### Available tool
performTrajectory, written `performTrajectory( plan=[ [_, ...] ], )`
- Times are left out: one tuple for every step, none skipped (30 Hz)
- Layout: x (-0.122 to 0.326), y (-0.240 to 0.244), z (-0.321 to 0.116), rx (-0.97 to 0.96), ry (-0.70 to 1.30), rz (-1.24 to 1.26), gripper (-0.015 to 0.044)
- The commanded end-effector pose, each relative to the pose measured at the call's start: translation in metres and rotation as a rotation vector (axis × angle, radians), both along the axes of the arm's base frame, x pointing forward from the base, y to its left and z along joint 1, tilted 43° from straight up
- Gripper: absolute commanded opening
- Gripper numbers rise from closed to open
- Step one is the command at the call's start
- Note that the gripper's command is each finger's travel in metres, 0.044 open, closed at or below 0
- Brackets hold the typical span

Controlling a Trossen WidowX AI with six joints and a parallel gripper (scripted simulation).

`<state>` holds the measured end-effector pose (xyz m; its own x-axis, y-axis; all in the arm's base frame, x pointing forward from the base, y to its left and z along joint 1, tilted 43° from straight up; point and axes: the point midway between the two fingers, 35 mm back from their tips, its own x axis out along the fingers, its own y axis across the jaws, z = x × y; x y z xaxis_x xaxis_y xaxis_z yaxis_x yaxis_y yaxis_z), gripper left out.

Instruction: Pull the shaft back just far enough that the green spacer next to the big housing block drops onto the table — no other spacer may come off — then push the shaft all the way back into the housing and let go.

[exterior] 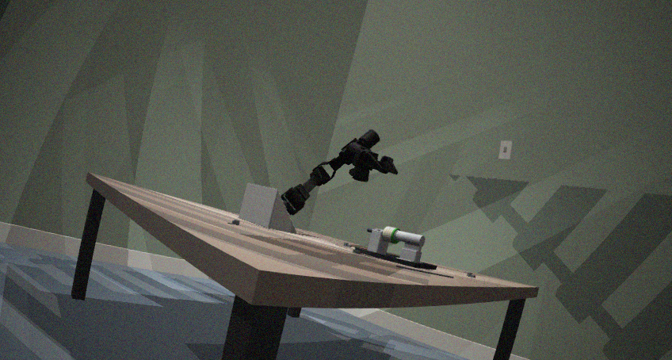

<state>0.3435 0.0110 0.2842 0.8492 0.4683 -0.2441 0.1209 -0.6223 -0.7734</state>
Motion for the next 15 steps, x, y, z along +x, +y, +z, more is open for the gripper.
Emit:
performTrajectory(
  plan=[
    [-0.004,0.039,-0.054,-0.055,0.086,0.110,0.0440],
    [-0.006,0.049,-0.069,-0.072,0.108,0.142,0.0440],
    [-0.010,0.059,-0.083,-0.090,0.130,0.175,0.0440],
    [-0.014,0.069,-0.098,-0.110,0.152,0.209,0.0440],
    [-0.019,0.079,-0.112,-0.130,0.173,0.243,0.0440],
    [-0.025,0.089,-0.127,-0.151,0.193,0.278,0.0440],
    [-0.030,0.096,-0.138,-0.169,0.210,0.307,0.0440],
    [-0.034,0.101,-0.145,-0.179,0.220,0.324,0.0440],
    [-0.035,0.102,-0.147,-0.183,0.223,0.330,0.0440],
    [-0.036,0.103,-0.147,-0.183,0.223,0.330,0.0440],
    [-0.039,0.104,-0.145,-0.183,0.223,0.330,0.0440],
    [-0.041,0.105,-0.143,-0.183,0.224,0.330,0.0440],
    [-0.042,0.106,-0.143,-0.183,0.224,0.330,0.0440],
    [-0.042,0.106,-0.143,-0.183,0.224,0.330,0.0440],
    [-0.042,0.106,-0.143,-0.183,0.224,0.330,0.0440]
  ],
)
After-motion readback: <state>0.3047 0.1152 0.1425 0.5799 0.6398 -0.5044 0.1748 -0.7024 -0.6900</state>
